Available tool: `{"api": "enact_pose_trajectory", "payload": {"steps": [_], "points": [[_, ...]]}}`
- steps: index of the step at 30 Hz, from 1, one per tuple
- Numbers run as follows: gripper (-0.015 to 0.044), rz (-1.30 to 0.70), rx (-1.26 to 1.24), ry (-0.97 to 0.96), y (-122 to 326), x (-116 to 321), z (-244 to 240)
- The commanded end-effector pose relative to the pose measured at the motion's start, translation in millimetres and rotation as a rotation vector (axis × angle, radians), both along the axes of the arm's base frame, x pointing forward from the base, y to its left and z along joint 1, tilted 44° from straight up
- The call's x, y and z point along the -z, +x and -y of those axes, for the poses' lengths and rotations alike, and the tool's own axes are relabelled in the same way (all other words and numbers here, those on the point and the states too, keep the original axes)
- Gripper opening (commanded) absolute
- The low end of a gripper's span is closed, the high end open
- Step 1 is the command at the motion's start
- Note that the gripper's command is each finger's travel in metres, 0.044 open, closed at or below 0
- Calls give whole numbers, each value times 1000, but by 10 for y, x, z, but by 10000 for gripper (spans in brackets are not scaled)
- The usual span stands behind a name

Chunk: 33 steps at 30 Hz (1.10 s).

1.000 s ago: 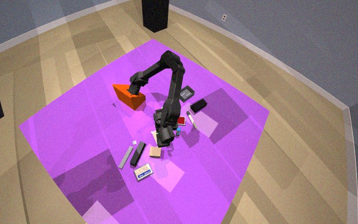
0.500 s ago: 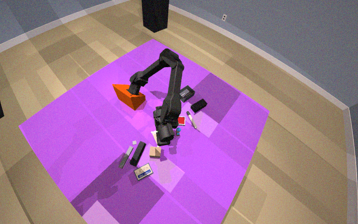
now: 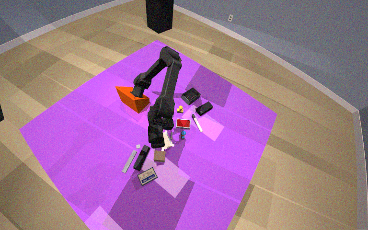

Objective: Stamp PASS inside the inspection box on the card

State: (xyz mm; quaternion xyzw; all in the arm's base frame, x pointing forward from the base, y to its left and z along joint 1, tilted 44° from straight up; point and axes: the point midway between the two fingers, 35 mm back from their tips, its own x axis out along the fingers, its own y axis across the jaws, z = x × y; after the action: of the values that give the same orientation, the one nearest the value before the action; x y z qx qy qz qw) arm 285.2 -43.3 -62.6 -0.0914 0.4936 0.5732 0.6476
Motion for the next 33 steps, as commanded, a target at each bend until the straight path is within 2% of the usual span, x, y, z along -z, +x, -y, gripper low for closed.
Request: {"api": "enact_pose_trajectory", "payload": {"steps": [1, 8, 33], "points": [[0, -3, -7, -2, -218, 79, 120], [0, -4, -11, 3, -586, 186, 286], [0, -4, -11, 4, -629, 443, 68]]}}
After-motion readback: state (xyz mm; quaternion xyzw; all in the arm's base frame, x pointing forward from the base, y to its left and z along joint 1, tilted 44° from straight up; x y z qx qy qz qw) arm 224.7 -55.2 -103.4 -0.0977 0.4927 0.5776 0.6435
